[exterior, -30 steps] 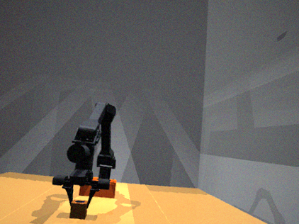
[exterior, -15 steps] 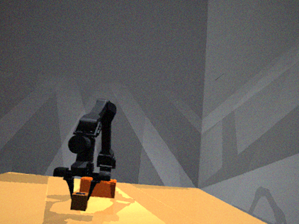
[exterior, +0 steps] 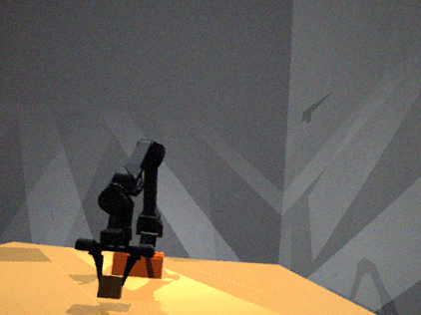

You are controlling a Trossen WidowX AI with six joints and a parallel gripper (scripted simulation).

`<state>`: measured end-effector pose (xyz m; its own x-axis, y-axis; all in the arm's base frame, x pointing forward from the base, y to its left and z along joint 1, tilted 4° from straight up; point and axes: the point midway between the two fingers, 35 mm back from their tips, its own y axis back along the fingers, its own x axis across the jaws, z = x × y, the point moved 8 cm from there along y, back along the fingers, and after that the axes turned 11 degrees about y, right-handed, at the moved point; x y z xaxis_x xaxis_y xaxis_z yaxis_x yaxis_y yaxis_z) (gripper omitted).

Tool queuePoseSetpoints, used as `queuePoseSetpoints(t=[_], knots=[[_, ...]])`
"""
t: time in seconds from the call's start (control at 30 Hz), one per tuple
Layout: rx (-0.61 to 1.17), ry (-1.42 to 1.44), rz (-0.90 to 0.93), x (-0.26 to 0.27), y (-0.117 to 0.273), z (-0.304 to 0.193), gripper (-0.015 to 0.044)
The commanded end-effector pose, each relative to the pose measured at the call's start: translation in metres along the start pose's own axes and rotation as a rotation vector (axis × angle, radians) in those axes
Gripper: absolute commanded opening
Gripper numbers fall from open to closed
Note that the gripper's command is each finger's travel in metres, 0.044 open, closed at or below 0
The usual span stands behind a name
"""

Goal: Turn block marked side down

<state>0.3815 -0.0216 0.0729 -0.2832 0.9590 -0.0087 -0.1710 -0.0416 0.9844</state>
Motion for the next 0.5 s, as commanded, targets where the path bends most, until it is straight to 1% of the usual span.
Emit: queuePoseSetpoints(t=[0.0,0.47], knots=[[-0.071,0.003,-0.010,0.001,0.001,-0.004,0.0000],[-0.274,0.008,-0.050,0.006,0.001,-0.026,0.0000]])
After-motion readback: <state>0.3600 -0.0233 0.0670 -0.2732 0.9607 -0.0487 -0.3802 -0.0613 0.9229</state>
